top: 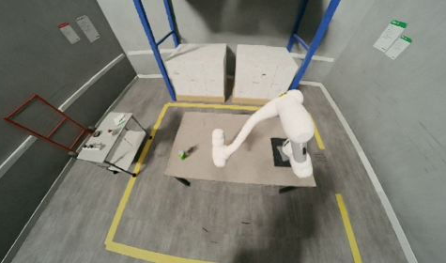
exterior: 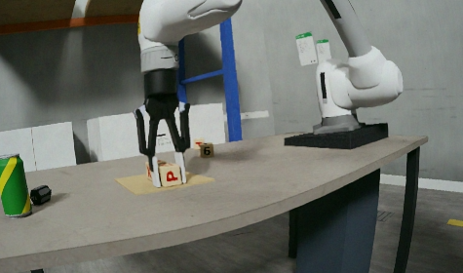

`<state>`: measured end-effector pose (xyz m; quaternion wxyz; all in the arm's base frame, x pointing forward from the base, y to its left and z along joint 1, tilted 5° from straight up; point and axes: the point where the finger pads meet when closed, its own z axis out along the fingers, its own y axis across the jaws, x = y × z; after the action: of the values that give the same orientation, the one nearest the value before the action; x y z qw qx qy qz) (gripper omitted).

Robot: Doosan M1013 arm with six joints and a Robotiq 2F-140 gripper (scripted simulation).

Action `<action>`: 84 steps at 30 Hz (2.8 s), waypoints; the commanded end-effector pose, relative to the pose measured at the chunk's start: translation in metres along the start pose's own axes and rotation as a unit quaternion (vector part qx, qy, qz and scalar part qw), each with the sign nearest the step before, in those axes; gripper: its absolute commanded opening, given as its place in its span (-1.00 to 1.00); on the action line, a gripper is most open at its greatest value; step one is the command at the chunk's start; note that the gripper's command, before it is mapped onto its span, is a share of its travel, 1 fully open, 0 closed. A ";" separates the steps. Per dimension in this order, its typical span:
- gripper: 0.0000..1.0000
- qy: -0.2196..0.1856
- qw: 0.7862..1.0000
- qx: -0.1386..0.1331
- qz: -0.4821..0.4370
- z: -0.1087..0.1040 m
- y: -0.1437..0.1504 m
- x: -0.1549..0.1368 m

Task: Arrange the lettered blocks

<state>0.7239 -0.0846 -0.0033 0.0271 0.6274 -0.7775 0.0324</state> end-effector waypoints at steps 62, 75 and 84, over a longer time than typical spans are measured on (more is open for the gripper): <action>1.00 0.000 1.000 0.001 0.013 -0.091 0.001 0.009; 1.00 -0.004 0.971 -0.002 0.241 -0.093 0.036 0.169; 1.00 -0.005 0.921 -0.003 0.389 -0.094 0.080 0.266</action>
<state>0.6105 -0.2912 0.1073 0.0131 0.3234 -0.9456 0.0336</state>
